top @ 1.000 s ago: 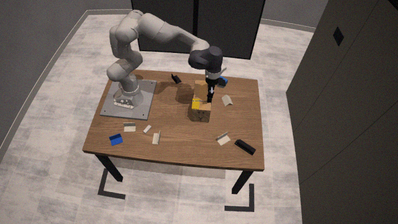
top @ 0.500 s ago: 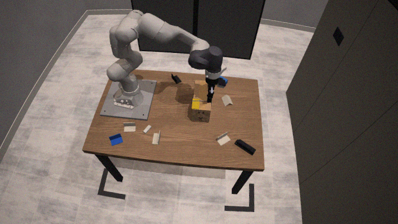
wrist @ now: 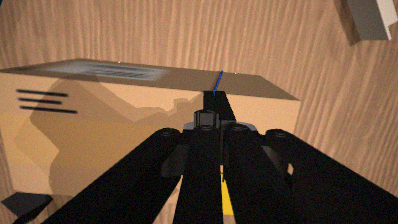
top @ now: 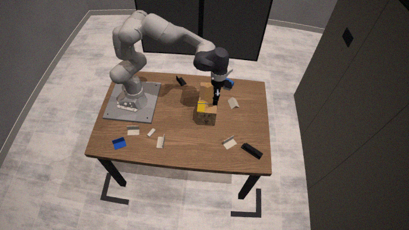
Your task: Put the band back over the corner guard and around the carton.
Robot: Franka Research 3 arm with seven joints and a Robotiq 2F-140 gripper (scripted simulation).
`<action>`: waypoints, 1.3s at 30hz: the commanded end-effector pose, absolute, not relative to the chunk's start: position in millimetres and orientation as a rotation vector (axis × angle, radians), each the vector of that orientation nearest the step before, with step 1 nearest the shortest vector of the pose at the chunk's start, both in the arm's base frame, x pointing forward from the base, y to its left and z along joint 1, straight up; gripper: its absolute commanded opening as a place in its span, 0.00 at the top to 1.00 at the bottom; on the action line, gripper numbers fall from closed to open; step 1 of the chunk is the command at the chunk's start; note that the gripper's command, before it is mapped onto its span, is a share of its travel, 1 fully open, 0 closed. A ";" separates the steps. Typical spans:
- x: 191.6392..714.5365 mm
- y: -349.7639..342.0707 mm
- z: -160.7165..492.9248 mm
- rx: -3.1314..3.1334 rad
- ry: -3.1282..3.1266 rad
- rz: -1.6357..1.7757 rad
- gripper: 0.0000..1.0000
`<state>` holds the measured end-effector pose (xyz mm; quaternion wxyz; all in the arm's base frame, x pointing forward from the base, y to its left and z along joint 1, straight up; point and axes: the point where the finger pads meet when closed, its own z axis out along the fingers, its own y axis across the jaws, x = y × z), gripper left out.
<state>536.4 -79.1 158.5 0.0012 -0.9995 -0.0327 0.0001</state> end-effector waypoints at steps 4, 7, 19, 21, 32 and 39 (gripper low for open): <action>536.3 -78.7 157.5 -3.139 -0.099 0.001 0.90; 536.3 -78.7 158.6 -3.139 -0.099 0.001 0.90; 536.3 -80.4 159.0 -3.139 -0.099 0.001 0.90; 536.3 -81.9 159.0 -3.139 -0.099 0.001 0.90; 536.1 -94.2 159.0 -3.139 -0.099 0.001 0.90; 536.1 -97.7 159.0 -3.139 -0.099 0.001 0.90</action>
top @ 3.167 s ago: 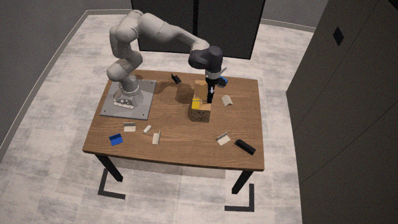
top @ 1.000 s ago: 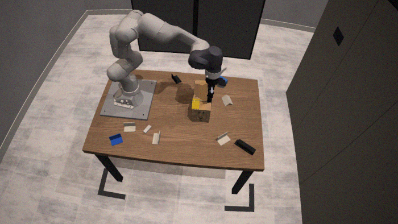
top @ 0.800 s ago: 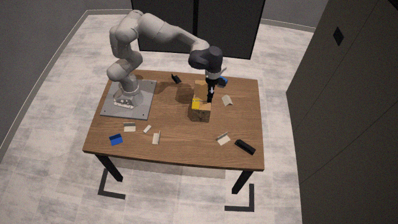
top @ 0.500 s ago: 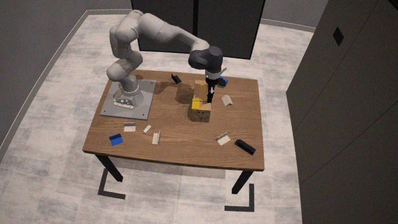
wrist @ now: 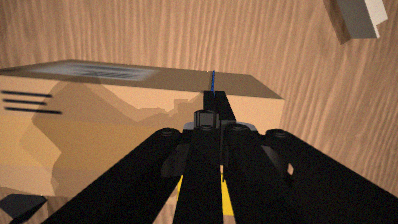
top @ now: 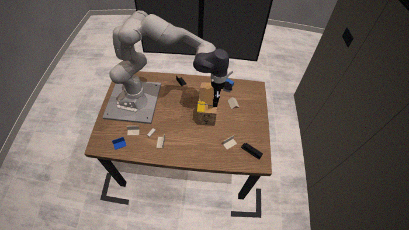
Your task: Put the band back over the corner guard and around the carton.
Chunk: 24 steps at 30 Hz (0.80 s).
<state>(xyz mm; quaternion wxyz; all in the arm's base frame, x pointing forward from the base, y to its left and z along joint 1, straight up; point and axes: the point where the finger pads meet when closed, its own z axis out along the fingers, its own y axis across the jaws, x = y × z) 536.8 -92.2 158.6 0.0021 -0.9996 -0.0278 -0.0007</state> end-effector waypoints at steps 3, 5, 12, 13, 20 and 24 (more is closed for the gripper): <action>536.0 -98.3 159.0 -3.139 -0.099 0.001 0.90; 536.0 -98.4 159.0 -3.139 -0.099 0.001 0.90; 536.0 -98.4 159.0 -3.139 -0.099 0.001 0.90; 536.0 -98.4 159.0 -3.139 -0.099 0.001 0.90; 536.0 -98.4 159.0 -3.139 -0.099 0.001 0.82; 536.0 -98.4 159.0 -3.139 -0.099 0.001 0.82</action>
